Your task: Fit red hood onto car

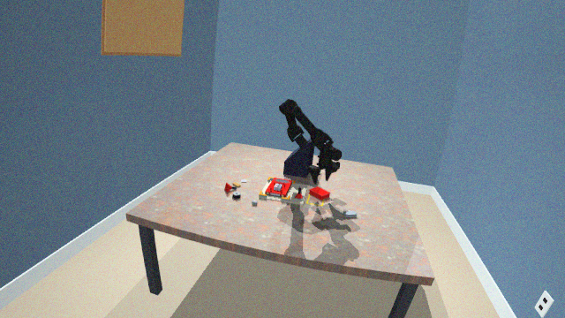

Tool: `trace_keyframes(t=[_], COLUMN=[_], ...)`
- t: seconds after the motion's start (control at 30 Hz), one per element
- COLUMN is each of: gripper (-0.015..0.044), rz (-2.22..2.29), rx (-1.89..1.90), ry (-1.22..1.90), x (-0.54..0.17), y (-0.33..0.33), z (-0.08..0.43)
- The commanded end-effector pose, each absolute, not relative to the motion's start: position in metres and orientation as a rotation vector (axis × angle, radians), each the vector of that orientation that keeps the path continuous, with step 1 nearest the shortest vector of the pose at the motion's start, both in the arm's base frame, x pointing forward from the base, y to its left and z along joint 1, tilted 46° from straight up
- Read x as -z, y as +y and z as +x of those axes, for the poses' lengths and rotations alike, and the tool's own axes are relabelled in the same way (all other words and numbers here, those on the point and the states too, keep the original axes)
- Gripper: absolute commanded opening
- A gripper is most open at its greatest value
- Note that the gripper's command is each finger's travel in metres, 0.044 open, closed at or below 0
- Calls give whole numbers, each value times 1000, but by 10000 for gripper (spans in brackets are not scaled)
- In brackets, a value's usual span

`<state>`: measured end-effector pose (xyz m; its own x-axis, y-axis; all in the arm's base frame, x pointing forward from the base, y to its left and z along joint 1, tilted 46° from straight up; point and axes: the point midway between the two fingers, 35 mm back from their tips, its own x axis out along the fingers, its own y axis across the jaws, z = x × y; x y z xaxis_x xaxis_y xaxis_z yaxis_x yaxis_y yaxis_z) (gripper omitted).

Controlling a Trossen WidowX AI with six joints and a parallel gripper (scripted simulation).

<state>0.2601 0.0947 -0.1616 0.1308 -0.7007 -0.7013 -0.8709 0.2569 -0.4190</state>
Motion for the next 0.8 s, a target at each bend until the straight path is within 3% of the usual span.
trace_keyframes(t=[0.0, 0.77], gripper=[440, 440], rz=[-1495, -1495], rx=[-235, -235], ry=[1616, 1616], x=[164, 174], y=[92, 82], z=[260, 262])
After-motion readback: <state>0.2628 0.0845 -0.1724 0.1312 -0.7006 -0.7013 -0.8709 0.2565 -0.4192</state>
